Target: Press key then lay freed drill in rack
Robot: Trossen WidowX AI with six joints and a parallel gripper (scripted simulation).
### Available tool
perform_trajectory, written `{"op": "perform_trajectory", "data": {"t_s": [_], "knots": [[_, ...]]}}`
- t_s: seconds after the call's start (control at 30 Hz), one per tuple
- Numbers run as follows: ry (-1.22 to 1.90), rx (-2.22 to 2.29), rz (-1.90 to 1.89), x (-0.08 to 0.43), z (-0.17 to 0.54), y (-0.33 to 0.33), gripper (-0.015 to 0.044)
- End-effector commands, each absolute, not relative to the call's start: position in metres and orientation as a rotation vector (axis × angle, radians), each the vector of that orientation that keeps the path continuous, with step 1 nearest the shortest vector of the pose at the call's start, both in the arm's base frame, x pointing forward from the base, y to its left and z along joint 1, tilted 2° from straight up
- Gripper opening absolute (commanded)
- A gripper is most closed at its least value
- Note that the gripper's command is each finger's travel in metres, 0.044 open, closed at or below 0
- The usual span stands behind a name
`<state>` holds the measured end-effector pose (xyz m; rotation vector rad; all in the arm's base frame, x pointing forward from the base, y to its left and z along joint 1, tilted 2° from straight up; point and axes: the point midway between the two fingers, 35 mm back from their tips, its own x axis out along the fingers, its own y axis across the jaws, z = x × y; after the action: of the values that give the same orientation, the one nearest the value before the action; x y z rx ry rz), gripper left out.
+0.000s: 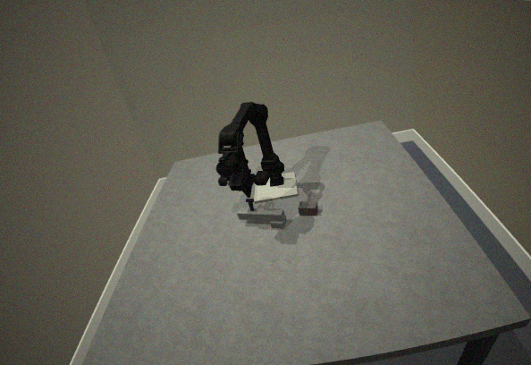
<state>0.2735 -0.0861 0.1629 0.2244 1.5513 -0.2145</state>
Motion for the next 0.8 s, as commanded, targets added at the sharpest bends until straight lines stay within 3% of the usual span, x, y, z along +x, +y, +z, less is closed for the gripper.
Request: {"op": "perform_trajectory", "data": {"t_s": [0.0,0.77], "knots": [[1.562,0.224,-0.218,0.273,0.159,-0.087,0.0],[1.572,0.223,-0.22,0.271,0.142,-0.089,0.0]]}}
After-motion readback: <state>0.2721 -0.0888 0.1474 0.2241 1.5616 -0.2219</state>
